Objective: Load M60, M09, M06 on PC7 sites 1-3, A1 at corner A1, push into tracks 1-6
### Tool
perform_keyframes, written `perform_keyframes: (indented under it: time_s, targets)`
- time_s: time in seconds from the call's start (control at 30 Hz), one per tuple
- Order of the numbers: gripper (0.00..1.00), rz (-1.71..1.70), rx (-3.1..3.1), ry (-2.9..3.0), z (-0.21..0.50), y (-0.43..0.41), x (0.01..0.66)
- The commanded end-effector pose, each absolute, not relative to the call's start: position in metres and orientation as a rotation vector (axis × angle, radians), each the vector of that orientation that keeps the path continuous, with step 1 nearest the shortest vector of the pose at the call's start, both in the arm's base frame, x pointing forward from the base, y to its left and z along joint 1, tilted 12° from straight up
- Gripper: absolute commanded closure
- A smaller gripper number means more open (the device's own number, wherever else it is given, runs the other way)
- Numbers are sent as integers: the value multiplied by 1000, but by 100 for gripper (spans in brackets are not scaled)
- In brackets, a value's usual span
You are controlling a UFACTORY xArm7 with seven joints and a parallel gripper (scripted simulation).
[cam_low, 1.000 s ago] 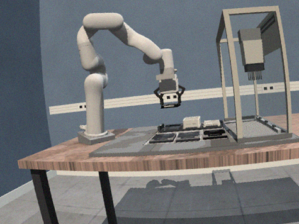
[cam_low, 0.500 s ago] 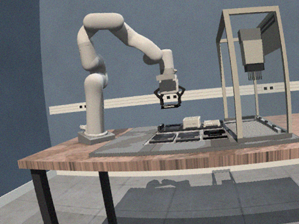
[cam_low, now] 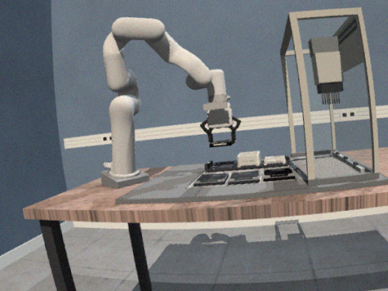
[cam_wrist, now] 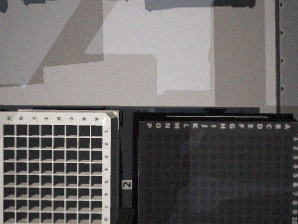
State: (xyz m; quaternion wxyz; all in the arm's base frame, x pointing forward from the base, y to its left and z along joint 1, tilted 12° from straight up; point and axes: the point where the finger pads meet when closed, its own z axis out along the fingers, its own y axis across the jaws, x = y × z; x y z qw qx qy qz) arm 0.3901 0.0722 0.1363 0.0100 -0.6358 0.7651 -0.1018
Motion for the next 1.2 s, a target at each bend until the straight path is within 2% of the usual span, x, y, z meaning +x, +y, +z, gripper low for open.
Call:
perform_keyframes:
  time_s: [0.0,1.17]
  targets:
    - [100,-321,-1983,2385,133,72,392]
    - [100,-320,-1983,2386,82,65,400]
